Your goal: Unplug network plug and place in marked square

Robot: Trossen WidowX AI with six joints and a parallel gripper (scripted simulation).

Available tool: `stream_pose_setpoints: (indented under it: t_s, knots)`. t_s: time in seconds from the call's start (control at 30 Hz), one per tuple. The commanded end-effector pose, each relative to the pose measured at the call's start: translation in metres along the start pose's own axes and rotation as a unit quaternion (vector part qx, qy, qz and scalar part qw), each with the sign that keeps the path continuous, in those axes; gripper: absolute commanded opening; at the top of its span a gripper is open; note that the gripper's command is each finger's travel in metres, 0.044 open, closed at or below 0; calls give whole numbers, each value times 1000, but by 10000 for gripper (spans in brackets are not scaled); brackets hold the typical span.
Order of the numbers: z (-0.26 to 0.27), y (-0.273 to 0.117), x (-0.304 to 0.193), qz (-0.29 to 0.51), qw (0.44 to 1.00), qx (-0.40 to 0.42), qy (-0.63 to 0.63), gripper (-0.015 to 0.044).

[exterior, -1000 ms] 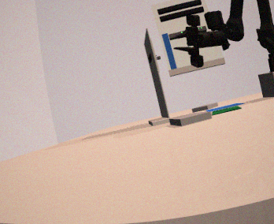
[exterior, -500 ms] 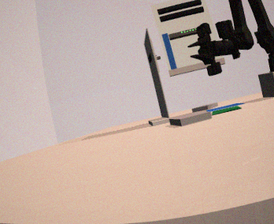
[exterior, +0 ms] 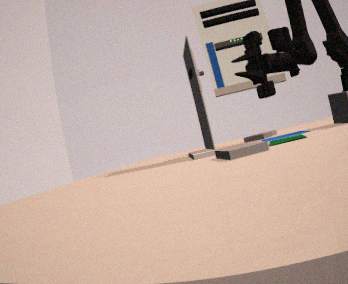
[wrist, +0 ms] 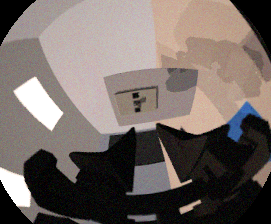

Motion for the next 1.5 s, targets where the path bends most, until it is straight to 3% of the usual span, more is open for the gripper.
stream_pose_setpoints:
  t_s: [0.0,1.47]
  knots:
    - [0,14,4,0,1000,1,2,156]
    - [0,89,21,3,1000,8,7,156]
Point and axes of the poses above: the point midway between the two fingers, 35 mm back from their tips, its own y axis out along the fingers, its own z axis across the jaws, x = y × z, the point moved 5 cm from there along -y, back along the fingers, and after that the axes turned 11 degrees about -y, right-handed, at the moved point
